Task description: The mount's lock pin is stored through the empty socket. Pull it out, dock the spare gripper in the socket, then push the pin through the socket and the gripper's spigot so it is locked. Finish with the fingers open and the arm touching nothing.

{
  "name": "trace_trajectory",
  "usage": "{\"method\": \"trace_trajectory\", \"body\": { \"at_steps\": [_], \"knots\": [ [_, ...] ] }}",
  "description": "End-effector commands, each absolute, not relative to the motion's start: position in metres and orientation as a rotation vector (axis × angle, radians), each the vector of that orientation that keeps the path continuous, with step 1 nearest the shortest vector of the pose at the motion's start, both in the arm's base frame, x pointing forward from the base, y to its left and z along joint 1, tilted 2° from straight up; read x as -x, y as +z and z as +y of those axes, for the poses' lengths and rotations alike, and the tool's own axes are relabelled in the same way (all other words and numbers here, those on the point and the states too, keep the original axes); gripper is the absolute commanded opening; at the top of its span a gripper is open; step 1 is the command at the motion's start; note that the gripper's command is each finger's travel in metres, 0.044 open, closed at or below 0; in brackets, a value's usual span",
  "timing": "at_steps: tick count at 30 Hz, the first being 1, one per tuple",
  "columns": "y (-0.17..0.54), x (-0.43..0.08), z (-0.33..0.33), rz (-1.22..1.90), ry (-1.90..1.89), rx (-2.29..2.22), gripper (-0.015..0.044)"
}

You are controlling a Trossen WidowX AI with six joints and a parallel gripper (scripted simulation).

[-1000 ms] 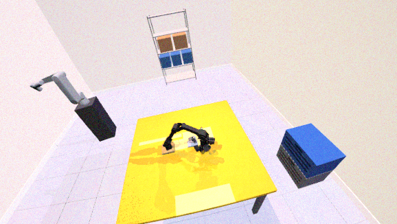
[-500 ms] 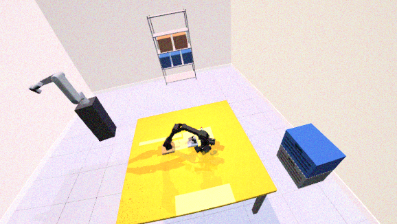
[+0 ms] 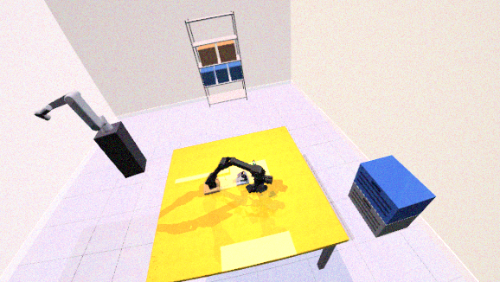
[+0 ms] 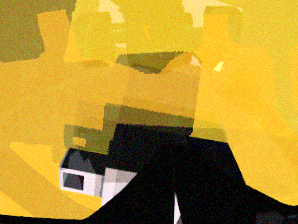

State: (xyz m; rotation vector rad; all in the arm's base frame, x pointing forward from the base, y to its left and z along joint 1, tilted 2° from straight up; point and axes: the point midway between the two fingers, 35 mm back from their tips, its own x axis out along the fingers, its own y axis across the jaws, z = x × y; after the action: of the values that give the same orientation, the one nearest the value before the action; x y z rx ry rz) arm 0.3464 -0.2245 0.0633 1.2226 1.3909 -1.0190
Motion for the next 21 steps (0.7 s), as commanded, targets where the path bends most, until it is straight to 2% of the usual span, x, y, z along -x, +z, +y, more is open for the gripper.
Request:
{"method": "trace_trajectory", "body": {
  "at_steps": [1,21],
  "knots": [
    [0.068,-0.346,-0.23,1.391,-1.02,-1.218,0.0],
    [0.112,-0.343,-0.226,1.405,-1.027,-1.226,0.0]
  ]
}}
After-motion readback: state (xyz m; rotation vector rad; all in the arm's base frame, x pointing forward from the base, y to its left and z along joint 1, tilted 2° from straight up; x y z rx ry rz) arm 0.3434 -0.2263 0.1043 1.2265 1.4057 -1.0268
